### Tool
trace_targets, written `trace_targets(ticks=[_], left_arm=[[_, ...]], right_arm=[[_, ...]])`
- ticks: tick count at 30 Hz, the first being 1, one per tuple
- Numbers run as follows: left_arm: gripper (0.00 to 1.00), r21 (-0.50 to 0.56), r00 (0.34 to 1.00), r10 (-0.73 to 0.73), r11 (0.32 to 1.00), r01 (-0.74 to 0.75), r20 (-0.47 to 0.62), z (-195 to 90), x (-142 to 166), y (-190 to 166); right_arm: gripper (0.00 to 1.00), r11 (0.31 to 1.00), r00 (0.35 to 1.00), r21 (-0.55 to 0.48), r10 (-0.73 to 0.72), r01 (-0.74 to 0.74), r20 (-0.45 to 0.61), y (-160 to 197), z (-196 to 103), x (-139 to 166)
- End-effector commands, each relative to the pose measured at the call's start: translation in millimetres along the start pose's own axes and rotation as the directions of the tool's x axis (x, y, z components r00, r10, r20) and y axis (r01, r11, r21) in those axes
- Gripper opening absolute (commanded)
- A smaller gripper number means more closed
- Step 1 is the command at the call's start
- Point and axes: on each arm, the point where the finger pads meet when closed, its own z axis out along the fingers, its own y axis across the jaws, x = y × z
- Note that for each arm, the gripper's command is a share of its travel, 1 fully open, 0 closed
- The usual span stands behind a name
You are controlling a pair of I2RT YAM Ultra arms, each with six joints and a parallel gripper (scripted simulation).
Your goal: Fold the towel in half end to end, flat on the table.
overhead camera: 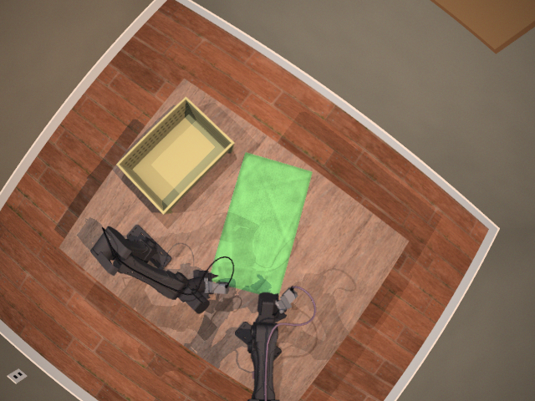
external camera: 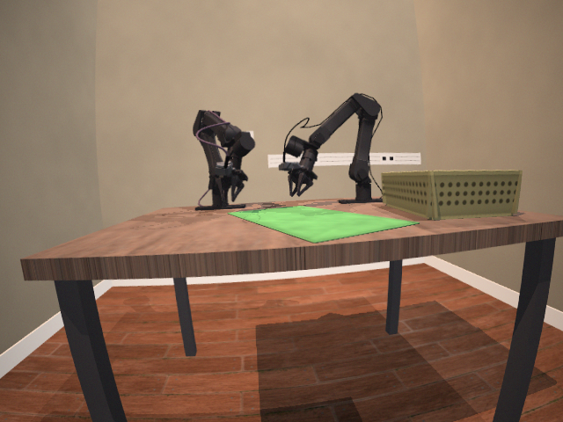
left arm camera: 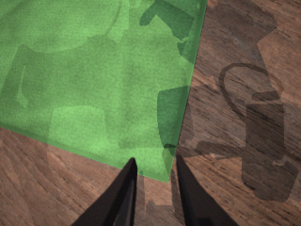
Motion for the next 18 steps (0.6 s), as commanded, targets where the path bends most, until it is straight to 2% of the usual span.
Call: trace_targets(ticks=[1,13,15,16,18], left_arm=[[0.34,0.003,0.999,-0.014,1.000,0.013,0.038,-5,-15,-6],[0.34,0.000,0.999,-0.031,1.000,0.031,0.040,2,-17,-6],[0.34,0.019,0.997,-0.041,0.999,0.040,0.067,-6,-24,-7],[0.34,-0.023,1.000,-0.008,1.000,0.008,0.007,14,5,2],[0.34,-0.023,1.000,-0.008,1.000,0.008,0.007,14,5,2]], right_arm=[[0.34,1.000,0.999,-0.025,0.020,-0.019,0.036,10,-5,-17],[0.34,1.000,0.999,-0.019,0.017,-0.016,0.041,9,1,-16],[0.34,0.999,0.998,-0.029,0.022,-0.021,0.050,10,-1,-18],[0.34,1.000,1.000,0.003,-0.001,0.001,0.024,1,14,-1],[0.34,1.000,1.000,0.003,-0.001,0.001,0.024,1,14,-1]])
